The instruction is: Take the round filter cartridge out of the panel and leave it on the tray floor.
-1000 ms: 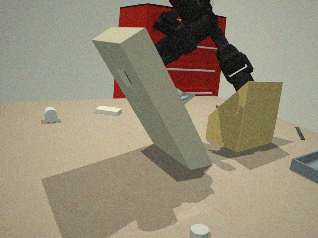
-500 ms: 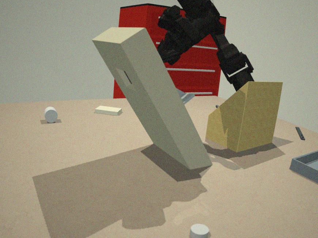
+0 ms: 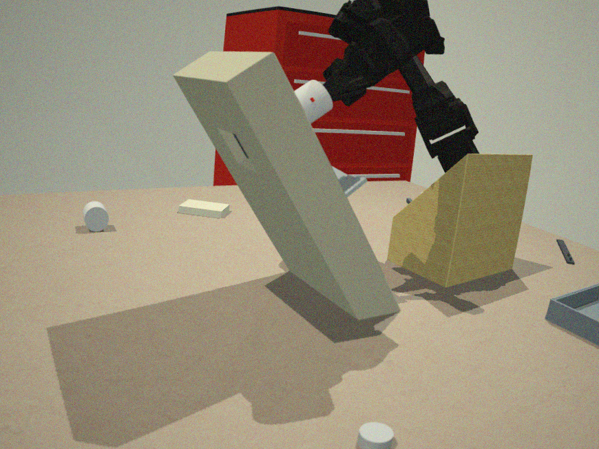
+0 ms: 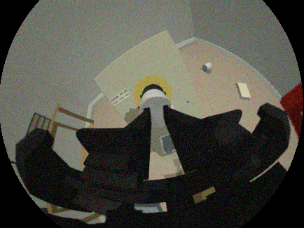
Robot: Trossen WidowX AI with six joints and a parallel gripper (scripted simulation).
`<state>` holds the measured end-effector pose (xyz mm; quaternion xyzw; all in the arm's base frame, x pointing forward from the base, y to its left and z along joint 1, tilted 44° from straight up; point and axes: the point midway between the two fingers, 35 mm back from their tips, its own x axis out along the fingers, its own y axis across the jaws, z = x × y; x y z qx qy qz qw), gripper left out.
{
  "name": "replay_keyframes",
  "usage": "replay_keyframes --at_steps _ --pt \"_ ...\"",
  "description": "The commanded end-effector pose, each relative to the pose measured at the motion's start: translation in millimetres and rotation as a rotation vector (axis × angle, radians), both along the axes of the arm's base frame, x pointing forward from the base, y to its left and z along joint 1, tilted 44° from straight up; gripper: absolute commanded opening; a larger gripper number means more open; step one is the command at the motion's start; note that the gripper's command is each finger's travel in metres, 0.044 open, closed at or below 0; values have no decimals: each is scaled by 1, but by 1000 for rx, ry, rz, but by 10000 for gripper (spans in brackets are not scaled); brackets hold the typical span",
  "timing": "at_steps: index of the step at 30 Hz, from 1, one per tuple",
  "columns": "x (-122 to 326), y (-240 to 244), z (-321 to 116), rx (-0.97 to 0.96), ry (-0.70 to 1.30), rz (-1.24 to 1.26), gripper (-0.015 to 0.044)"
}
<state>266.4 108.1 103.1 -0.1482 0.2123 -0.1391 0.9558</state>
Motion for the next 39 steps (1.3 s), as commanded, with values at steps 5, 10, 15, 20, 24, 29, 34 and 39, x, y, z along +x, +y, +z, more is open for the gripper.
replay_keyframes --at_steps 5,10,15,20,24,29,34,39 --pt "-9 -15 -16 0 -4 -4 0" --pt "-15 -26 -28 0 -4 -4 0" --pt "-22 -38 -39 -1 -4 -4 0" --pt "-29 -48 -47 -2 -4 -3 0" --pt "-27 -45 -45 -7 -2 -12 91" --pt "-27 -45 -45 -7 -2 -12 91" --pt "-29 -48 -48 -2 -4 -3 91" --pt "-12 -22 -24 0 -4 -4 91"
